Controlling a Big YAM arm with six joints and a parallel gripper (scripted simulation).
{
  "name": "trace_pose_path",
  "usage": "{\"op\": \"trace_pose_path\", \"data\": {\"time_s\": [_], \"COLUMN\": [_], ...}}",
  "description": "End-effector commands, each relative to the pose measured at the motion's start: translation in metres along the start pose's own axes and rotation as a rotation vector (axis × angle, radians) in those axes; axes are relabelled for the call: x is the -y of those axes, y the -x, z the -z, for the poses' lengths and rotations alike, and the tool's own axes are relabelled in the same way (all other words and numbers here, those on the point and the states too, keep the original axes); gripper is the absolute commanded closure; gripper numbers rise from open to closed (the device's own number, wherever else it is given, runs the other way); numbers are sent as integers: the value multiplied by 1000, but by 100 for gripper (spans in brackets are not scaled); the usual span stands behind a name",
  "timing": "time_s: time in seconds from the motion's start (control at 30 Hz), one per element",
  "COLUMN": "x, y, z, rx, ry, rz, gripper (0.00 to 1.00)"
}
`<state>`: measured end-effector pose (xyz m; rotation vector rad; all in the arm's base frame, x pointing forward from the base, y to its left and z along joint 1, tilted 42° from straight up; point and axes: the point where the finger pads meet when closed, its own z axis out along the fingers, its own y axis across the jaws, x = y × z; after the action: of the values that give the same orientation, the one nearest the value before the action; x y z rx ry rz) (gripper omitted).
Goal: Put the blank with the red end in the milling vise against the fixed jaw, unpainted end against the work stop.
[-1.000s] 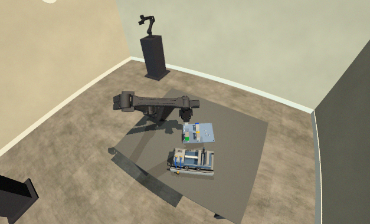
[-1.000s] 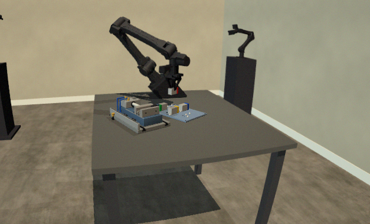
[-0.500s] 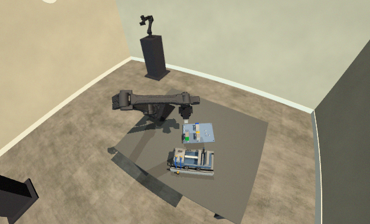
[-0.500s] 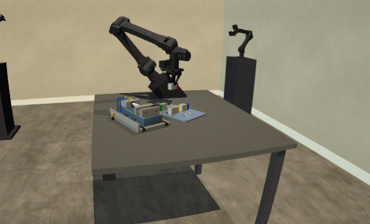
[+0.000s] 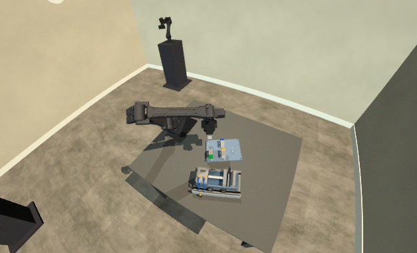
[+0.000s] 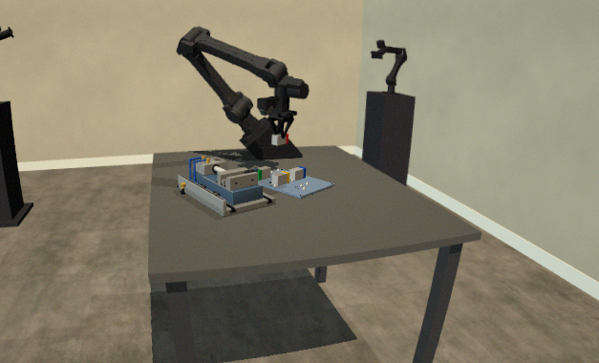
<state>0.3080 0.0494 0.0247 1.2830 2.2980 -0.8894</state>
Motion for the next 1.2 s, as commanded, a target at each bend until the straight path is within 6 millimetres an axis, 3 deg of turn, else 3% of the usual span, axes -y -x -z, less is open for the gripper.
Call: {"op": "trace_pose_path", "data": {"time_s": [0.0, 0.7, 1.17], "x": [-18, -20, -28], "y": [8, 20, 24], "z": [26, 19, 15], "rx": [3, -6, -6], "ry": [62, 41, 24], "rz": [-4, 26, 147], "gripper": [100, 100, 100]}}
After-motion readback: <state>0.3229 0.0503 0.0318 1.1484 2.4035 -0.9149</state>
